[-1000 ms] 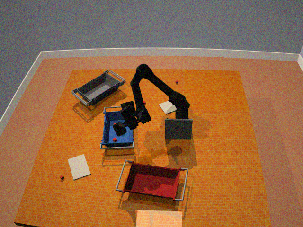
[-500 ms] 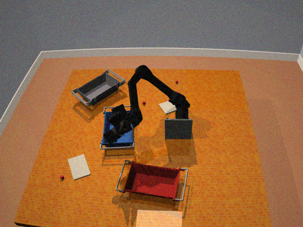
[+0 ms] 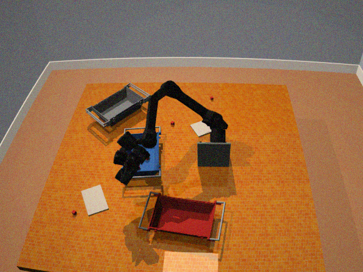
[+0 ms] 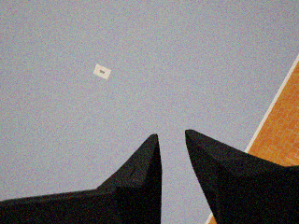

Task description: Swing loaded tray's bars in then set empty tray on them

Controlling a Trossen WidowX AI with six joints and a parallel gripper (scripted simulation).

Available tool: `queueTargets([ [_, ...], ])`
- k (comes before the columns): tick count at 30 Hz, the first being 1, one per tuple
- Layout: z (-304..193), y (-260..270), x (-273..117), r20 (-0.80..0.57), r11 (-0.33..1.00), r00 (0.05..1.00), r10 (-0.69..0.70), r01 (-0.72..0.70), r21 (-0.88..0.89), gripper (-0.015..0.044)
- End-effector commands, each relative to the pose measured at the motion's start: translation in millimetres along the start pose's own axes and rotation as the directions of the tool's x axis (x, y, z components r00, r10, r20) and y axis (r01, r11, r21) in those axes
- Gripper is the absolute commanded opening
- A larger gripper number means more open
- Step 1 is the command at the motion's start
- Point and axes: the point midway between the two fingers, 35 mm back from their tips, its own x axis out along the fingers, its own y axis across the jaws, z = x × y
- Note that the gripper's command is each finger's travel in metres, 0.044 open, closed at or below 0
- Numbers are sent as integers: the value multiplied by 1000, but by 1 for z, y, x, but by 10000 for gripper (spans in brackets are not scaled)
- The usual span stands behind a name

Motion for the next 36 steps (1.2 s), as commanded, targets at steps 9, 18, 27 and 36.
queueTargets([
  [9,-1,-110,-12,-402,570,565,-720,813,122,82],
  [18,6,-117,-51,-475,315,271,-837,949,-14,82],
  [27,18,-108,-98,-486,84,-27,-873,975,-204,82],
  [36,16,-96,-125,-506,11,-169,-846,943,-333,82],
])
